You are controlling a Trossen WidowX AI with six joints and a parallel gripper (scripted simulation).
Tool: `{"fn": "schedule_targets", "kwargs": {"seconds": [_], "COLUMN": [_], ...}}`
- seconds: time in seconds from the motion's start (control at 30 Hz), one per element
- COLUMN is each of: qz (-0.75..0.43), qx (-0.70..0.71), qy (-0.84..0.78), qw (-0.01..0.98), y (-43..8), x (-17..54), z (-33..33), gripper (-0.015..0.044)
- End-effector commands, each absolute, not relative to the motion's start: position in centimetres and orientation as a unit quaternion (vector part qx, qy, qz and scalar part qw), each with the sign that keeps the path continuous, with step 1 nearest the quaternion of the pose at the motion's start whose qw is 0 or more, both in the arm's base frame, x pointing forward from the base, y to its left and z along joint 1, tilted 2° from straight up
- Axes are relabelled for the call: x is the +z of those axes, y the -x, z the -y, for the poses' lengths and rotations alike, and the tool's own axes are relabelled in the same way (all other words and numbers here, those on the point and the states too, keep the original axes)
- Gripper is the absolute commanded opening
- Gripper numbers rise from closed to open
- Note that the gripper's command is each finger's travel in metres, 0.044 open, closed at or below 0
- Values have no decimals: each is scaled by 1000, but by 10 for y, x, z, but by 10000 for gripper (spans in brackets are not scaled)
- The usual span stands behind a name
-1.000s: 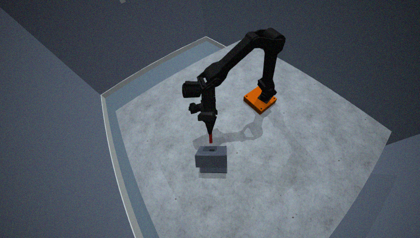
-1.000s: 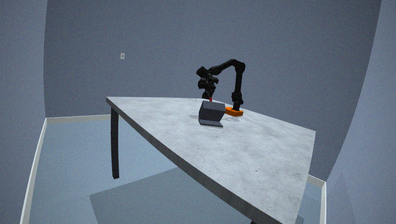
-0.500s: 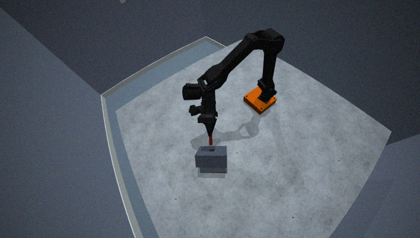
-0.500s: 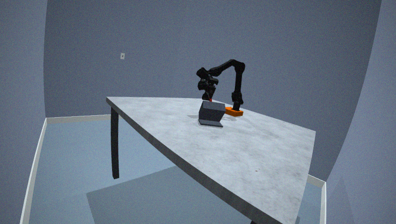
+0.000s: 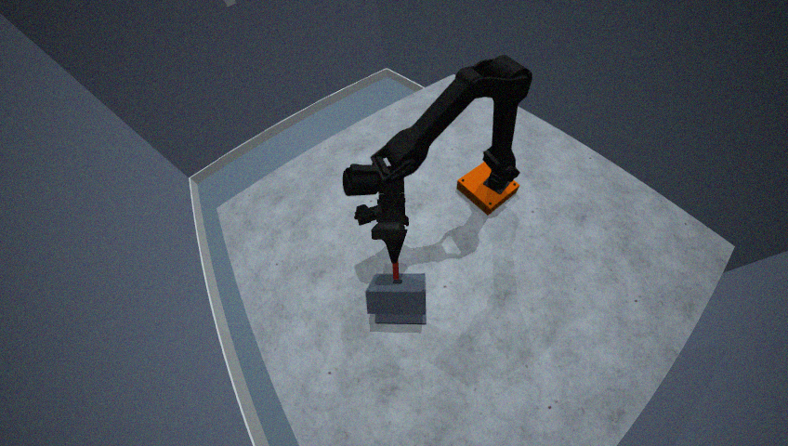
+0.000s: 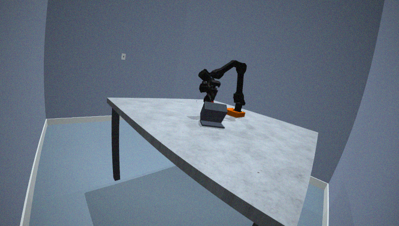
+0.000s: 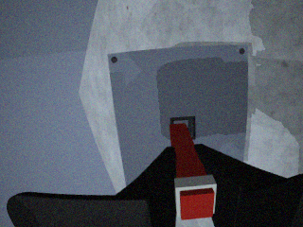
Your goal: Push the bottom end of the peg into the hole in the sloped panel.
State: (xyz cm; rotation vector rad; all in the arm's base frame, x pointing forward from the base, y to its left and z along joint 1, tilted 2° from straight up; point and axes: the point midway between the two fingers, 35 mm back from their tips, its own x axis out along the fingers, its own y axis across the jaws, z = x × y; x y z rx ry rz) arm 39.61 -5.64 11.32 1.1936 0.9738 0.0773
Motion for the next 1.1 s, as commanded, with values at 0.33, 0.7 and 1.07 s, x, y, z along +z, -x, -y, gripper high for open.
{"fn": "schedule_targets", "kwargs": {"seconds": [0.33, 0.7, 1.07], "qz": [-441, -441, -441], "qx": [35, 35, 35], "qy": [-540, -540, -540], "qw": [716, 716, 716], "y": [-396, -395, -392], "x": [112, 110, 107], "z": [56, 56, 56], "gripper": [0, 0, 0]}}
